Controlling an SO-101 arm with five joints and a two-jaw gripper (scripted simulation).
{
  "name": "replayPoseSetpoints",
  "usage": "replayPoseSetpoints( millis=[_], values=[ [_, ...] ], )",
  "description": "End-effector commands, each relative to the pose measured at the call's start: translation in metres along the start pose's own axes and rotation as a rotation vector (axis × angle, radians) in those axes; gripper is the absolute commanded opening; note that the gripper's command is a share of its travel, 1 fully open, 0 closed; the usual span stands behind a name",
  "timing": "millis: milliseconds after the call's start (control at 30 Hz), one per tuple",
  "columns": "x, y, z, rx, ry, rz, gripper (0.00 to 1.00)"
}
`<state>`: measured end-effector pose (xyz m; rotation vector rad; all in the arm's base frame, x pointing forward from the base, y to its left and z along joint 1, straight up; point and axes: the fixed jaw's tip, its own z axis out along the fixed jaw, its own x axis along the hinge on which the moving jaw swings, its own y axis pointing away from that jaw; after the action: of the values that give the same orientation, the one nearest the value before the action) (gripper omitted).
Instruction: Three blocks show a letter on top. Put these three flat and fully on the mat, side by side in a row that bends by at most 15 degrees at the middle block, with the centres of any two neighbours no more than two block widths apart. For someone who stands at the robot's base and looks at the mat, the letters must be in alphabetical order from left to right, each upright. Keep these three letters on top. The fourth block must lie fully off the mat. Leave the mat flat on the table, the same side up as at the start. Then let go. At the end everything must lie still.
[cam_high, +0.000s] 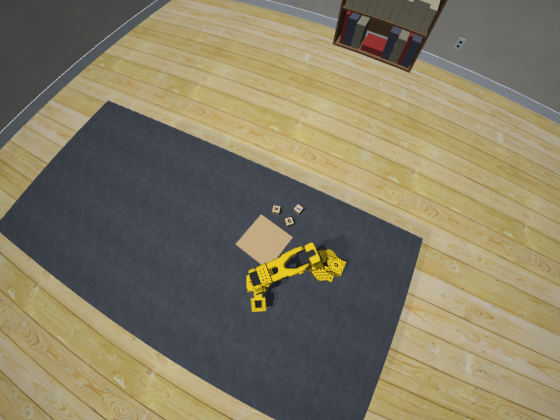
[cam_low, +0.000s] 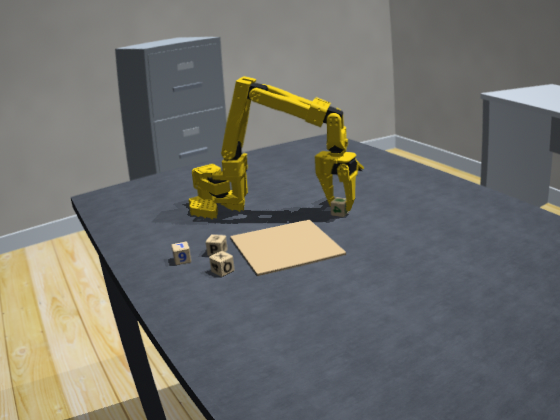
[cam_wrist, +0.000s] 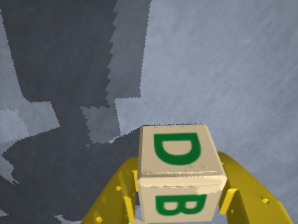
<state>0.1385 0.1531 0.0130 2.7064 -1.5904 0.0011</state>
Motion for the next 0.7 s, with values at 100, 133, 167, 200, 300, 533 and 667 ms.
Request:
replayPoseSetpoints(
  millis=[100, 133, 167, 200, 300, 533, 667],
  values=[
    [-0.003, -0.012, -0.015, 0.083, -0.028, 0.001, 0.0],
    [-0.003, -0.012, -0.015, 0.083, -0.028, 0.001, 0.0],
    [-0.003, -0.012, -0.015, 0.083, -0.028, 0.001, 0.0],
    [-0.003, -0.012, -0.015, 0.083, -0.028, 0.001, 0.0],
    [-0.003, -0.013, -0.018, 0.083, -0.028, 0.001, 0.0],
    [-0.003, -0.012, -0.034, 0.083, -0.028, 0.001, 0.0],
    [-0.003, -0.012, -0.04, 0.083, -0.028, 0.001, 0.0]
  ],
)
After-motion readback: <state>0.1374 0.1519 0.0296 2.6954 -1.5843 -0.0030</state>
